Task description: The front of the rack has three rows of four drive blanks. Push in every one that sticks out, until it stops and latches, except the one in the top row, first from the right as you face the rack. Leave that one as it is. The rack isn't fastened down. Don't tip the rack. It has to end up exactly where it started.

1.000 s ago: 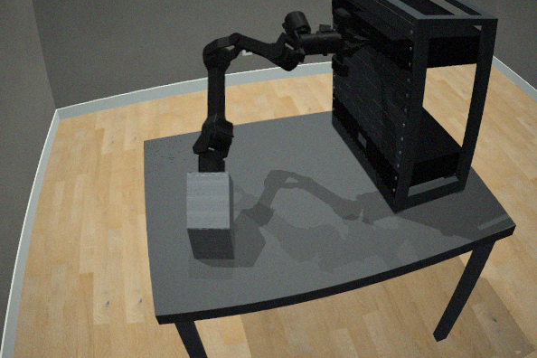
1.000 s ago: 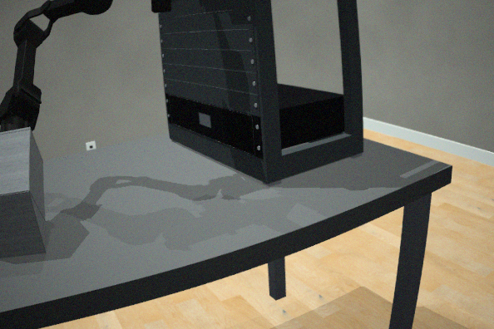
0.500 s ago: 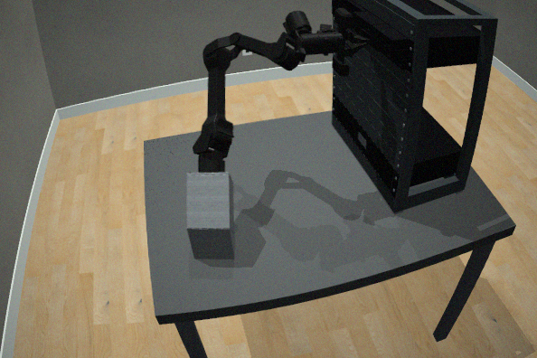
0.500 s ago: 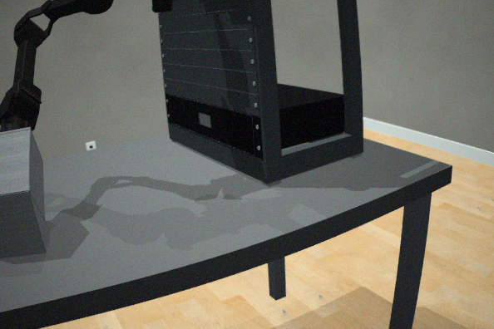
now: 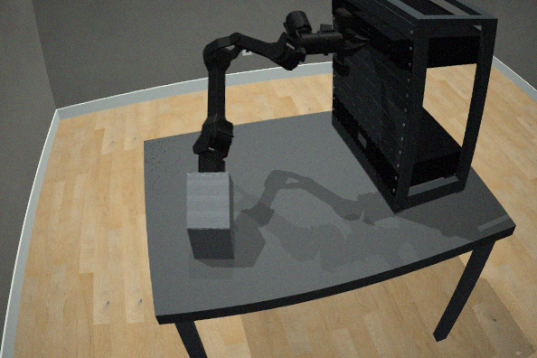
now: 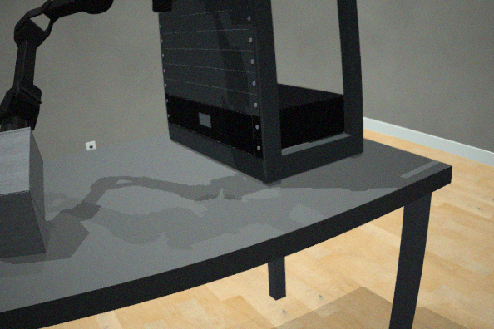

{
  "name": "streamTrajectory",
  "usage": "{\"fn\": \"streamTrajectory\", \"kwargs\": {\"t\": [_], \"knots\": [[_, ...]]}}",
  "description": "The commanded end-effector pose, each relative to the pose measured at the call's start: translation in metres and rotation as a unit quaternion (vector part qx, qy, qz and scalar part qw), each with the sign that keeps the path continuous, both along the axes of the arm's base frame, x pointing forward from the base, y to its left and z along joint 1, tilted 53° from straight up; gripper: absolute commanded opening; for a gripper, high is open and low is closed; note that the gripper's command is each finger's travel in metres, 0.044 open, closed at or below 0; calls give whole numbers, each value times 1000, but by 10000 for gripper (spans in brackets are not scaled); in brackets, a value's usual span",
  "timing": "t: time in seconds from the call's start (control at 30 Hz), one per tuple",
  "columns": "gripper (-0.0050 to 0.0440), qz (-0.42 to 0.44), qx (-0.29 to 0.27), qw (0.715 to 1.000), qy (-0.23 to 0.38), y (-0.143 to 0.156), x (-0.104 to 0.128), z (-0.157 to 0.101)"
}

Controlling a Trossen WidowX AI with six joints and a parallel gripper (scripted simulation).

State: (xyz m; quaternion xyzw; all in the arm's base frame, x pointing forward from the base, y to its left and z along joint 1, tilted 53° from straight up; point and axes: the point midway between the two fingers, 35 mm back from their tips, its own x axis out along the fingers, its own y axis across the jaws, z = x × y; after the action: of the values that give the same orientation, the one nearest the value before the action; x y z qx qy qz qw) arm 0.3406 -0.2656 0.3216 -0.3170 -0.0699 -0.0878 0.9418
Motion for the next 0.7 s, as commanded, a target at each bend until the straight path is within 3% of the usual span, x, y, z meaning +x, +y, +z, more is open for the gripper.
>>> {"fn": "streamTrajectory", "kwargs": {"t": [0.0,0.67], "knots": [[0,-12,-17,1000,-15,-4,0,17],[0,-12,-17,1000,-15,-5,2,19]]}}
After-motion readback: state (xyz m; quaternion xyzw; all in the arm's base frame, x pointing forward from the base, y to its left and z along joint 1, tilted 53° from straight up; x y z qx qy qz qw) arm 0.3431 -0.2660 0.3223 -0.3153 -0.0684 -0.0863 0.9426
